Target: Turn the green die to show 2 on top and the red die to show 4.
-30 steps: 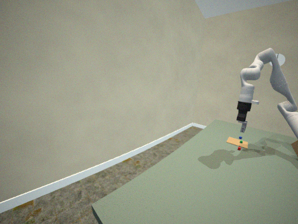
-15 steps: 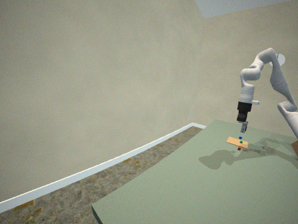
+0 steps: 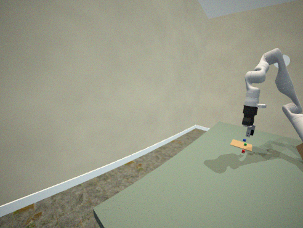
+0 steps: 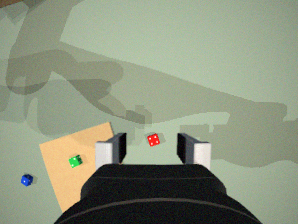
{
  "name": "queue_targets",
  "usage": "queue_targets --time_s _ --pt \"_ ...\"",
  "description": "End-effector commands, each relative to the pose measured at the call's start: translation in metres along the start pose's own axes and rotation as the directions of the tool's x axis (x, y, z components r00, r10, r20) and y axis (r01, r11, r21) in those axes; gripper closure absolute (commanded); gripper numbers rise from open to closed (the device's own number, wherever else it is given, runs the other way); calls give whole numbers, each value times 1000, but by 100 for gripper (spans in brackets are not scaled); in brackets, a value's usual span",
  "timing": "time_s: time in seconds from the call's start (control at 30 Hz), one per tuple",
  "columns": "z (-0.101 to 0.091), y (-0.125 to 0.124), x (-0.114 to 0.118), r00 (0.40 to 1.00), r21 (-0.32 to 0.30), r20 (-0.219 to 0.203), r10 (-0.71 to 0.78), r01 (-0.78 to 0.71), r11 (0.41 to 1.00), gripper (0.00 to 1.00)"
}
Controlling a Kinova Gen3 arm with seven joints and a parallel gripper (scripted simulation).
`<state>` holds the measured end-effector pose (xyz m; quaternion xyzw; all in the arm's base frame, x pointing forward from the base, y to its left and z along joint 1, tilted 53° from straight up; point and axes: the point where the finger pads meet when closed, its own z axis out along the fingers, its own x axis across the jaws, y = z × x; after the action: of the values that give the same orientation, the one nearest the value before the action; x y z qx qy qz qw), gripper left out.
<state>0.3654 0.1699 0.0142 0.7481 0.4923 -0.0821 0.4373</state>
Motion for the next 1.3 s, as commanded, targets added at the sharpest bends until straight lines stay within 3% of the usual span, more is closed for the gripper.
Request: queue_targets --time_s 0.0,0.33,0.5,0.67,0.73,0.97,1.23,1.27 --pt "2 -5 -1 999 -2 9 42 -42 999 0" --pt "11 -17 -2 958 6 40 284 -284 959 0" --pt "18 -25 -3 886 2 61 459 -460 888 0" --pt "24 -30 -3 768 -12 78 635 -637 771 0" --pt "24 -30 -3 768 -12 78 635 -637 771 0" --pt "32 -34 -3 522 -41 85 849 -849 526 0" --pt "40 -32 -2 155 -70 66 986 -985 160 0" --pt "40 -32 -2 155 -70 66 986 -985 160 0"
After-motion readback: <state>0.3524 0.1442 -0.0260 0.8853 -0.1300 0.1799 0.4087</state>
